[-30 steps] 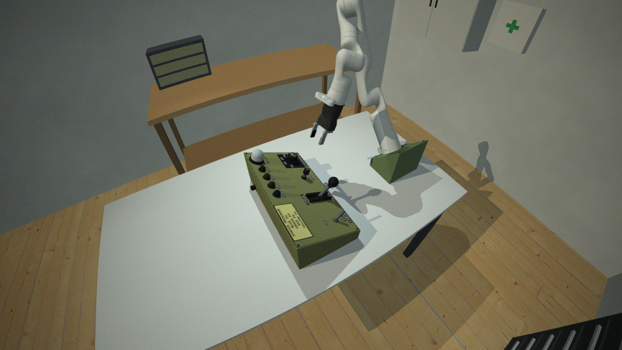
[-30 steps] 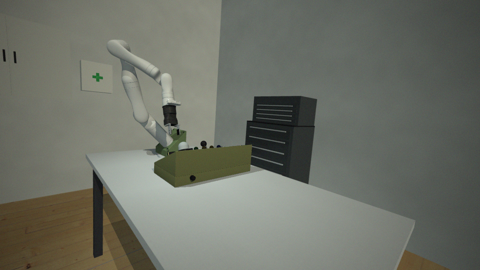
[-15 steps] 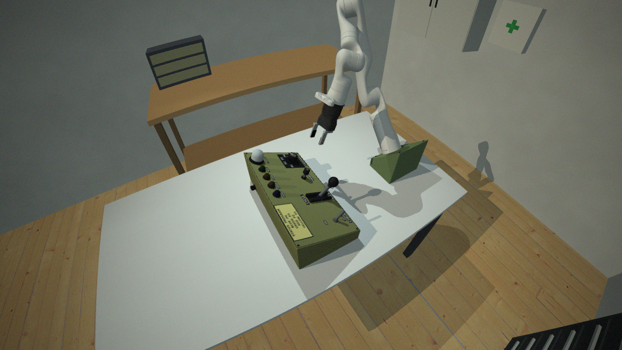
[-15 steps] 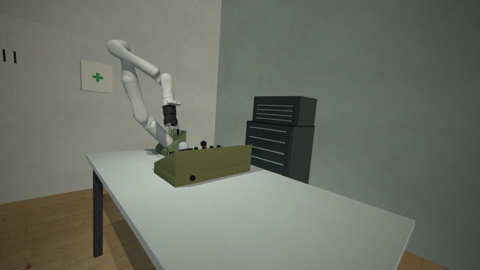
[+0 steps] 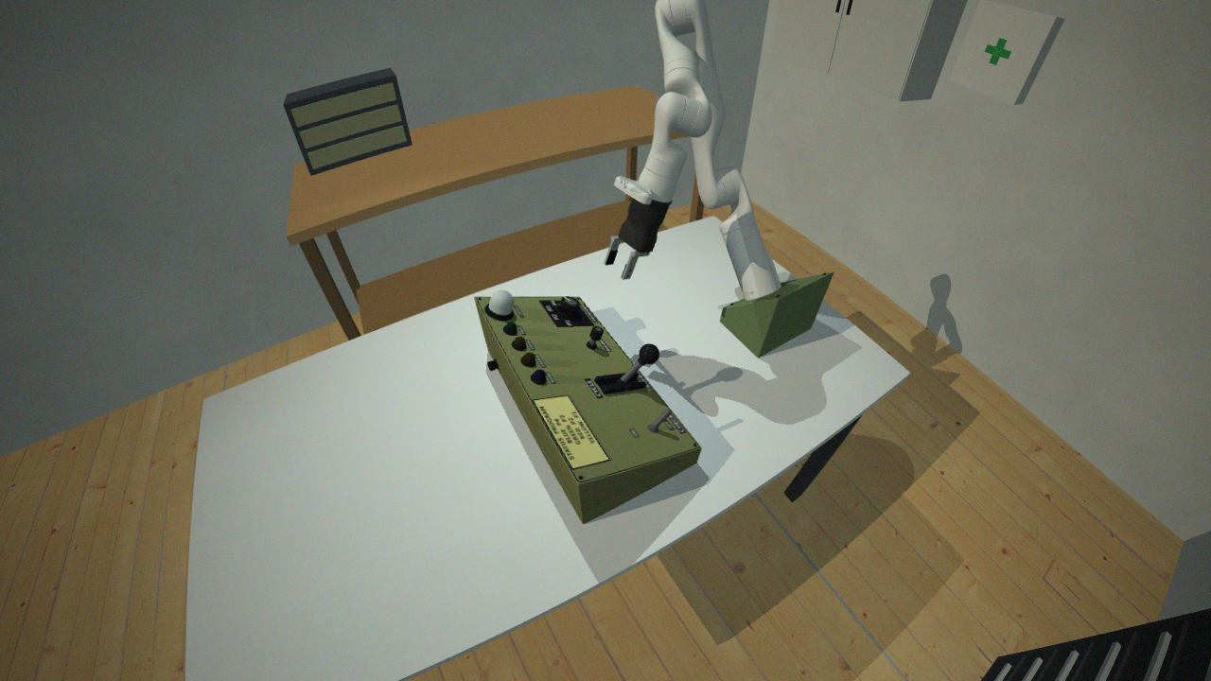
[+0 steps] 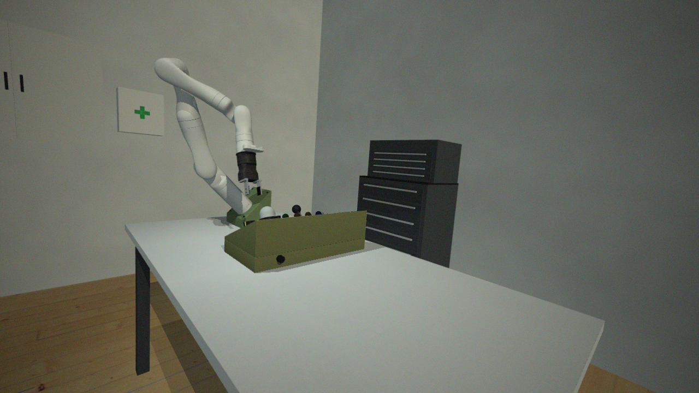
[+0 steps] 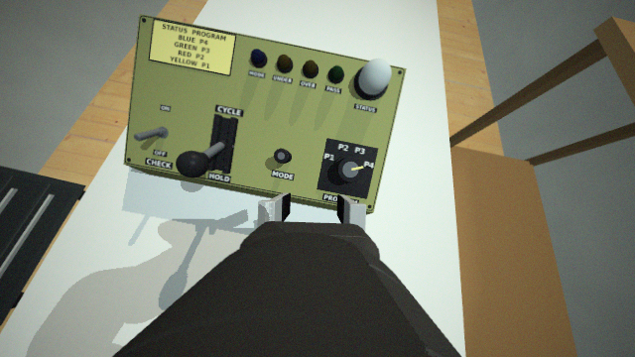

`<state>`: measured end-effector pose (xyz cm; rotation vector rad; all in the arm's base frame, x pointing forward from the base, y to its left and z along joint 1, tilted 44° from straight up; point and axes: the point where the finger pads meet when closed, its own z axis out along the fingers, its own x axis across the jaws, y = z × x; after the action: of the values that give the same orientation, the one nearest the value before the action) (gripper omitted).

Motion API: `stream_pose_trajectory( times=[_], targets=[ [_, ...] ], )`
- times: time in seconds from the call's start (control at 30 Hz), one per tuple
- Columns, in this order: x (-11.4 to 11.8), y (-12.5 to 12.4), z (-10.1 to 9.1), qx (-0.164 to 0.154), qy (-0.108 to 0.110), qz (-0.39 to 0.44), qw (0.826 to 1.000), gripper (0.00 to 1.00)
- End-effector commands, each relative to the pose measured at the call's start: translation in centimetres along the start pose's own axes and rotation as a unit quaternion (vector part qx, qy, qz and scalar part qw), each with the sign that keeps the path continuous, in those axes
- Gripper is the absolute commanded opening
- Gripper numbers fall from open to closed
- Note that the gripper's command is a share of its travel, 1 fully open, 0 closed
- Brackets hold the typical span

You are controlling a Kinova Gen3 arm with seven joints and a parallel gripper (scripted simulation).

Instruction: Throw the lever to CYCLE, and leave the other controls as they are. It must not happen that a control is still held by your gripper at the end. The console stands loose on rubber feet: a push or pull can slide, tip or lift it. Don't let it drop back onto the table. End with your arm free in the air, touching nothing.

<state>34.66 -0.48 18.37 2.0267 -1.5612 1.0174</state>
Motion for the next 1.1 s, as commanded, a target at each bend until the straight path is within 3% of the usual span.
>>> stream_pose_trajectory(
  times=[0.0,0.77,1.07],
  targets=[
    [-0.1,-0.1,-0.5,0.003,-0.002,0.0,1.0,1.0],
    [-0.1,0.4,-7.1,0.003,-0.002,0.0,1.0,1.0],
    [-0.1,0.5,-8.1,0.003,-0.002,0.0,1.0,1.0]
  ],
)
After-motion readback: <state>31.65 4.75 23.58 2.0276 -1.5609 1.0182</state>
